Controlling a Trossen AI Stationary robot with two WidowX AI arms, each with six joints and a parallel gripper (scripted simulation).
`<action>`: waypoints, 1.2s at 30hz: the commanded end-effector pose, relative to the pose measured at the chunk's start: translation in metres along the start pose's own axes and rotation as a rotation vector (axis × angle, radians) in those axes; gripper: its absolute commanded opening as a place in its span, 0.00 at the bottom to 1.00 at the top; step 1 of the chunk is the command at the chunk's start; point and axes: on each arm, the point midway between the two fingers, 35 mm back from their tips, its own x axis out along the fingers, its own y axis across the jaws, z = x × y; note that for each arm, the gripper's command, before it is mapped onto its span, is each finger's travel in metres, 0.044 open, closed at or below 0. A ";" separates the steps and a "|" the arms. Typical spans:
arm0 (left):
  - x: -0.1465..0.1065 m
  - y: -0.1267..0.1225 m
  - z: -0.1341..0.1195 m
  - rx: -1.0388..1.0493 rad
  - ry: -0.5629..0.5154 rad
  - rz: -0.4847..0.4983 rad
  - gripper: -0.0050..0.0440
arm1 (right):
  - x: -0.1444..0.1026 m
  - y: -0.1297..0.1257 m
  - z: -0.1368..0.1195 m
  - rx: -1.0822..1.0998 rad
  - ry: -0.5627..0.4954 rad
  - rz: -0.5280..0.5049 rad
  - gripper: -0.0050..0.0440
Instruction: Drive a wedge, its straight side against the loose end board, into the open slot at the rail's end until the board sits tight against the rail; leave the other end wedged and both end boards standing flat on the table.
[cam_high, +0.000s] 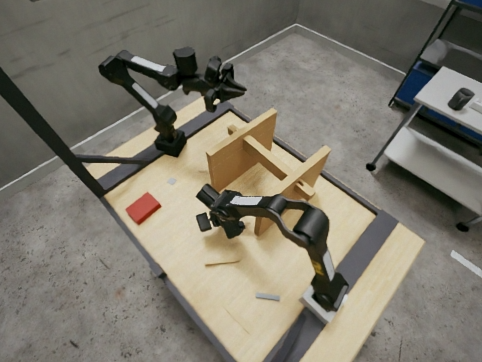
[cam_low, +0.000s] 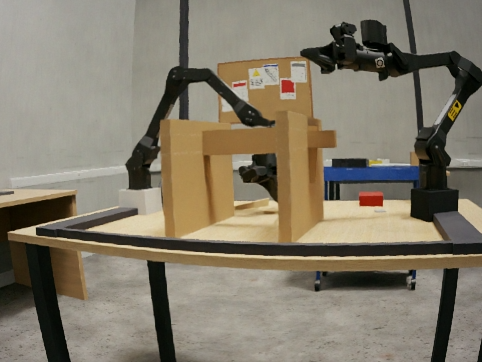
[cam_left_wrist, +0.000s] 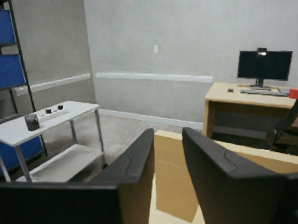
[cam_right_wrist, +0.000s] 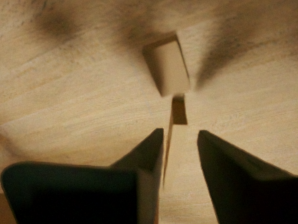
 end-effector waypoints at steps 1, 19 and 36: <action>0.000 0.000 0.010 0.002 -0.022 0.001 0.27 | 0.000 -0.004 -0.009 0.005 0.024 -0.018 0.31; 0.000 0.000 0.010 0.002 -0.022 0.001 0.27 | 0.026 -0.005 -0.012 0.006 0.030 -0.022 0.31; 0.000 0.000 0.010 0.002 -0.022 0.001 0.27 | 0.026 -0.003 -0.006 0.001 0.019 -0.013 0.12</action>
